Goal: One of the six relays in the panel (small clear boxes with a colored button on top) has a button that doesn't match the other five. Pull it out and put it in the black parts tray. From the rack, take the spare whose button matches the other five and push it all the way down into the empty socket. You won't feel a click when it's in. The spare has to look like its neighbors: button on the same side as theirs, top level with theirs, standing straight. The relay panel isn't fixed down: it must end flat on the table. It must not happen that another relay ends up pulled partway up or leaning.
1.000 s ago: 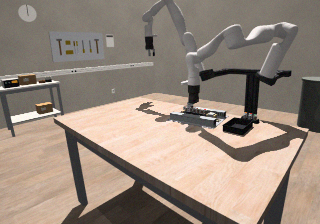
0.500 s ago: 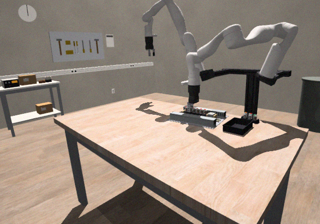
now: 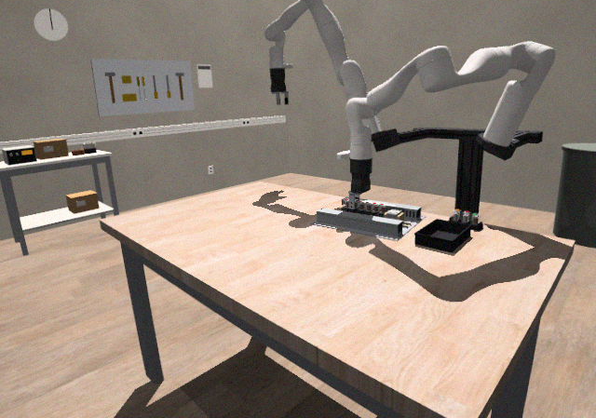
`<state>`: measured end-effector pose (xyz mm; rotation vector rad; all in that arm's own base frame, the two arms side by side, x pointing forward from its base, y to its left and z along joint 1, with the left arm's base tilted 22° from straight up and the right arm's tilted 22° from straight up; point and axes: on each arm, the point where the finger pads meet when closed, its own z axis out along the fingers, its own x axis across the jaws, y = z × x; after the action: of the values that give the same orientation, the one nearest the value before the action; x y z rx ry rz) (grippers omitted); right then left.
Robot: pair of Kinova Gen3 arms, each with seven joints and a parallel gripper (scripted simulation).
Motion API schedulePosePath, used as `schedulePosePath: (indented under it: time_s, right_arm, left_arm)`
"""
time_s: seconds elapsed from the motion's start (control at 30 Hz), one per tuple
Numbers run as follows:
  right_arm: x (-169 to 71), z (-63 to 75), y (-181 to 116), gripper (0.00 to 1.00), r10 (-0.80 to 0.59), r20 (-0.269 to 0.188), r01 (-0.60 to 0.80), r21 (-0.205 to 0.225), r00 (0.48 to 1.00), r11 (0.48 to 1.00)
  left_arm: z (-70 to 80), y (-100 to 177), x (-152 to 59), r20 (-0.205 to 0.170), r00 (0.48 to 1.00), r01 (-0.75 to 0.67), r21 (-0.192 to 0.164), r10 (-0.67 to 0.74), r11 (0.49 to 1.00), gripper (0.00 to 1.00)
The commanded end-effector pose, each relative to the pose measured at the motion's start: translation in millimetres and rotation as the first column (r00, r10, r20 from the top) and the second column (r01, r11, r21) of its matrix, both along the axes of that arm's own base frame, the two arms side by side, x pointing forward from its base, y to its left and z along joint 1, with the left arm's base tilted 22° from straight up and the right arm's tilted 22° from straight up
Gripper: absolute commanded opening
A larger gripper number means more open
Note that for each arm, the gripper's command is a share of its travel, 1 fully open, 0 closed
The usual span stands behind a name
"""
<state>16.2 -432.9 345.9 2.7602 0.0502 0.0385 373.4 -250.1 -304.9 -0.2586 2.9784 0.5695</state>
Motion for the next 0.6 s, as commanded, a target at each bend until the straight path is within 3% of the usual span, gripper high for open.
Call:
schedulePosePath:
  time_s: [0.0,0.57]
  right_arm:
    - [-0.1,0.6,-0.2,1.0,0.0,0.001,0.0,-0.001,1.0,1.0]
    - [-0.1,0.6,-0.2,1.0,0.0,0.001,0.0,-0.001,1.0,1.0]
  left_arm:
    - [1.0,-1.1,0.8,-0.001,1.0,-0.001,-0.002,0.001,1.0,0.0]
    - [1.2,-1.1,1.3,-0.017,1.0,-0.007,-0.005,0.007,1.0,0.0]
